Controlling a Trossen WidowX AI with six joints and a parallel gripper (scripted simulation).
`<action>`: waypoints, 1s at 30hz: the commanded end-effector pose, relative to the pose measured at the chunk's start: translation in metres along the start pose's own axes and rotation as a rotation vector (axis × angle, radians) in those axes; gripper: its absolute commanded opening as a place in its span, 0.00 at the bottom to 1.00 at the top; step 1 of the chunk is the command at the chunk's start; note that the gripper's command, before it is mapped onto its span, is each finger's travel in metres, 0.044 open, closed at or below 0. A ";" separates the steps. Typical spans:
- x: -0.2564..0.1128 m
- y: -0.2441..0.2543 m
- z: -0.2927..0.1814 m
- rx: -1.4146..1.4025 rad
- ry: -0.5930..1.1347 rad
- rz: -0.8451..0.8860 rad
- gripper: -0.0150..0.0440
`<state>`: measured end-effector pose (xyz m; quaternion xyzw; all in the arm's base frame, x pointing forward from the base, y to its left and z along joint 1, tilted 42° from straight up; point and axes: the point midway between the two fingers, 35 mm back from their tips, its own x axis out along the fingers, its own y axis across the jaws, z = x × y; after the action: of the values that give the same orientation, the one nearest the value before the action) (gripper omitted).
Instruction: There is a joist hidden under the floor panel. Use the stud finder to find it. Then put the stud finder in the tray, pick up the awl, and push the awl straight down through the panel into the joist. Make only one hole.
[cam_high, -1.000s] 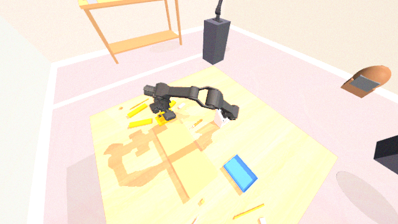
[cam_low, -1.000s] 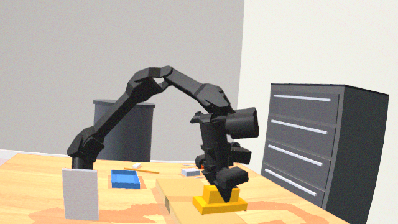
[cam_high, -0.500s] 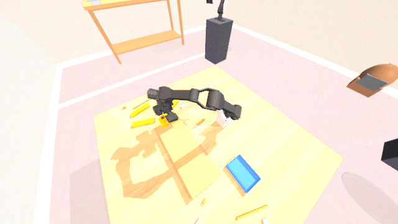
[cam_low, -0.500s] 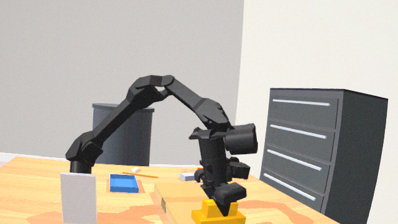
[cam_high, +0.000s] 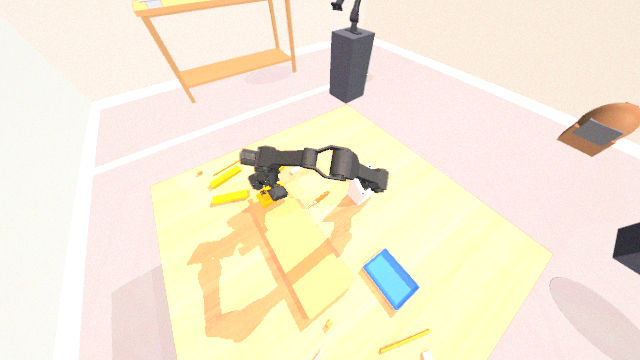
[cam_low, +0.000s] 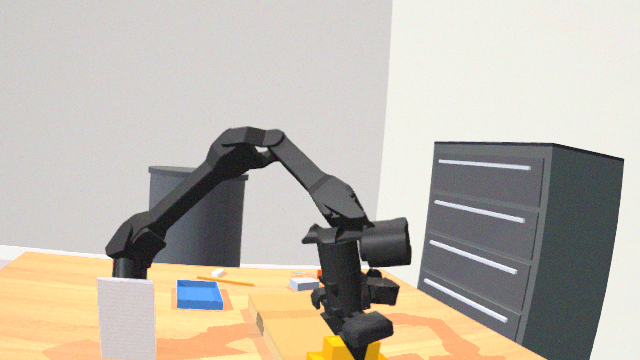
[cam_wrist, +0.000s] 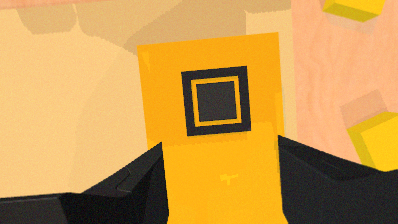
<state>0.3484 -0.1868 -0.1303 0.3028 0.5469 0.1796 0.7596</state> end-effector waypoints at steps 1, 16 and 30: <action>0.003 0.000 0.000 0.005 -0.008 0.002 0.25; 0.022 0.001 -0.005 0.005 -0.008 0.003 0.25; 0.023 0.049 -0.005 0.006 -0.007 0.007 0.25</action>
<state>0.3529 -0.1465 -0.1241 0.3035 0.5443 0.1777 0.7616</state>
